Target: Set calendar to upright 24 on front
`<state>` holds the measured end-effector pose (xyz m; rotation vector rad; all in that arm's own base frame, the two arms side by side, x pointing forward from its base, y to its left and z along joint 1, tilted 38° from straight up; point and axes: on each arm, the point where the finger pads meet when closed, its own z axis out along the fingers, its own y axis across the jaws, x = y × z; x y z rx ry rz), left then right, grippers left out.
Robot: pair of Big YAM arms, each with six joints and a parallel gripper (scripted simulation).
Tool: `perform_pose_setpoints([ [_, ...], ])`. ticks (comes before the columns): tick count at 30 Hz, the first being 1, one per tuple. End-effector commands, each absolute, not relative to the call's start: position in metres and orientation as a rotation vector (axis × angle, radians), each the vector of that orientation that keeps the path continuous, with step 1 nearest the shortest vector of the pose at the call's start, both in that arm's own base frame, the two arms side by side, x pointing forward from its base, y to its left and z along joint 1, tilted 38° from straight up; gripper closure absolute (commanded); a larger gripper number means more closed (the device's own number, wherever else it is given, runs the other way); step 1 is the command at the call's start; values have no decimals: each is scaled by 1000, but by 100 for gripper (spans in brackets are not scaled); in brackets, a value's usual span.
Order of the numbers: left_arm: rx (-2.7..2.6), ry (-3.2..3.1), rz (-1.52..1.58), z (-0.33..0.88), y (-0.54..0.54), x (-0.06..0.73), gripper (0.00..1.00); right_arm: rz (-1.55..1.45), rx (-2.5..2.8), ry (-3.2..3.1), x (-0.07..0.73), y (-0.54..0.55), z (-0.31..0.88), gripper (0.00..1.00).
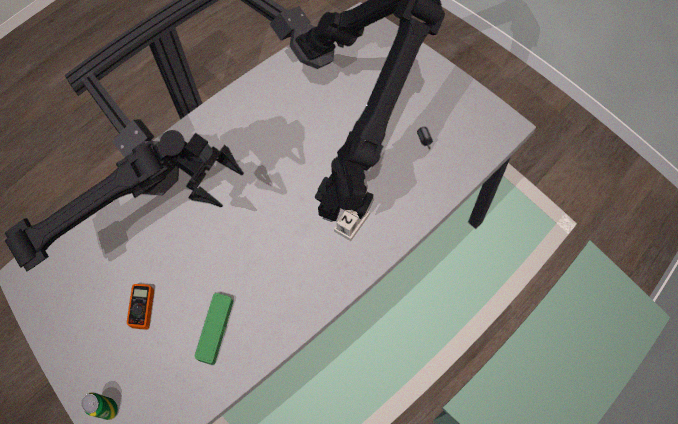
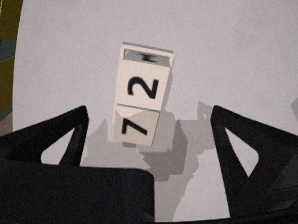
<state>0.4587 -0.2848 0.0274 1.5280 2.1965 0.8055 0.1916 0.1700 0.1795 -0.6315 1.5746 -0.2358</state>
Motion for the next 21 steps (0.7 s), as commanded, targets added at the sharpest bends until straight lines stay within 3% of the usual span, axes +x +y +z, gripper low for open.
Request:
perform_pose_setpoints([
  [1,1287,2149,693,52,-280,465,0,-233,-627,1575,192,171,183,0],
  [21,810,1975,372,30,-263,451,0,-233,-627,1575,192,171,183,0],
])
